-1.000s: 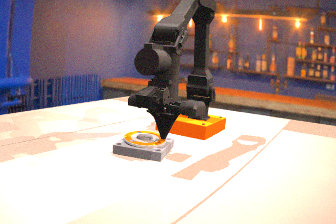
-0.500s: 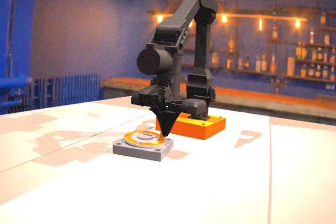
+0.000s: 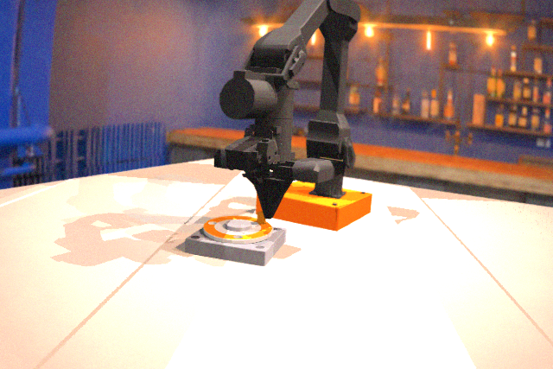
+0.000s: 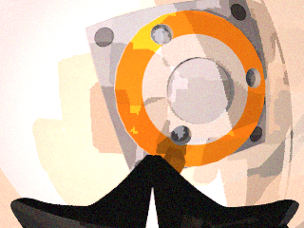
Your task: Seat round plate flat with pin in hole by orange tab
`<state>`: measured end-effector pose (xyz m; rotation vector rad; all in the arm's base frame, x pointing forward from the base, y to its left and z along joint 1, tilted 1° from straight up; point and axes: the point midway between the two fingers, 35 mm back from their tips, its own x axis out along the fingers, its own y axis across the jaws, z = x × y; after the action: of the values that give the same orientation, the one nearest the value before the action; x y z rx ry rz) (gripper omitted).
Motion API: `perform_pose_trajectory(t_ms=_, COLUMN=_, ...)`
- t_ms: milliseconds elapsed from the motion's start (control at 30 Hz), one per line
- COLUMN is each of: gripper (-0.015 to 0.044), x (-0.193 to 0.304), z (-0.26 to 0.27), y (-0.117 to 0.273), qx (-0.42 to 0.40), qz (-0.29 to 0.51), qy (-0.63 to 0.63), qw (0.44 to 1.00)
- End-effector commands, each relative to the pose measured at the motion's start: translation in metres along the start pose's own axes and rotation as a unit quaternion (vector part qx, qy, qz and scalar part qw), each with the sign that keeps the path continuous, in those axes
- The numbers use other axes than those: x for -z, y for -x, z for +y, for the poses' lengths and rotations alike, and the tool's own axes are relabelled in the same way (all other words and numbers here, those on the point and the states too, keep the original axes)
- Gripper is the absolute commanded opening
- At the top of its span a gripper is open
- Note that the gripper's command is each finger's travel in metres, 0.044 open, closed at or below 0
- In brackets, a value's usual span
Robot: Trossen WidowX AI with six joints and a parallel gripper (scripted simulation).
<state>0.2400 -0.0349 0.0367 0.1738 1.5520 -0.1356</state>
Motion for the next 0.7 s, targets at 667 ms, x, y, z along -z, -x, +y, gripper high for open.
perform_pose_trajectory(t_ms=667, gripper=0.0000, x=0.009, z=-0.023, y=0.001, qx=0.002, qz=0.000, qy=0.002, qw=1.000)
